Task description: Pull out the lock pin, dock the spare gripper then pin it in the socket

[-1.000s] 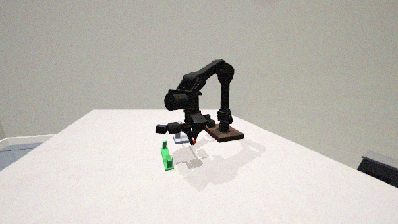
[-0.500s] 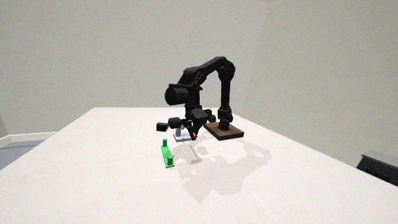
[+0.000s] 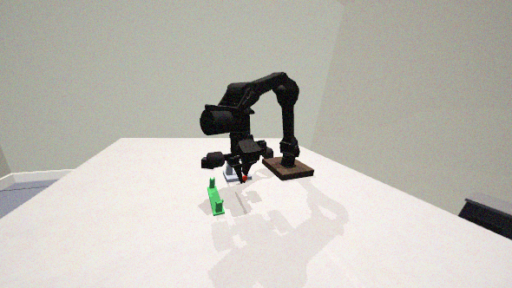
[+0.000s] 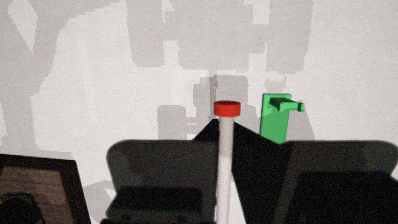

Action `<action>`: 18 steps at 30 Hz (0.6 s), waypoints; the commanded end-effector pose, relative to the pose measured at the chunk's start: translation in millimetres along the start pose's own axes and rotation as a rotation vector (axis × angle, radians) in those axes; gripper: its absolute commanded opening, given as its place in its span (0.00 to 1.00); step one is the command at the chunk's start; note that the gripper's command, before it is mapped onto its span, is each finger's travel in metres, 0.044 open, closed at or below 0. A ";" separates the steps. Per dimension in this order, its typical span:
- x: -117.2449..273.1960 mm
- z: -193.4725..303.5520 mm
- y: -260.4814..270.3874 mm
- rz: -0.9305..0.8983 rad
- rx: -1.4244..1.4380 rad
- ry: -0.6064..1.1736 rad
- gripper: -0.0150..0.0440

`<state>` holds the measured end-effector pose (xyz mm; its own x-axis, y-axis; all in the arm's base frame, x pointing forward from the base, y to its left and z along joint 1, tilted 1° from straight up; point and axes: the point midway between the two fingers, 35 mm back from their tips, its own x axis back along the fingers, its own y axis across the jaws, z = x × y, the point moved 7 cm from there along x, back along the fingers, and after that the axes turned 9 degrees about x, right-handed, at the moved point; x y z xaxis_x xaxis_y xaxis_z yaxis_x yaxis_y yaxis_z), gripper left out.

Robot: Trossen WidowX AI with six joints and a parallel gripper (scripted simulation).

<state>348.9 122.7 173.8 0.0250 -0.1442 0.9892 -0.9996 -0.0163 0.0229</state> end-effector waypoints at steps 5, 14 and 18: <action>5.1 -10.2 -20.3 0.007 -0.001 -0.002 0.25; 6.3 -21.0 -41.5 0.008 0.001 -0.003 0.25; 6.1 -25.4 -49.7 0.009 0.002 -0.003 0.25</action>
<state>392.5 144.5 179.4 0.0238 -0.1450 0.9891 -0.9996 -0.0208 0.0210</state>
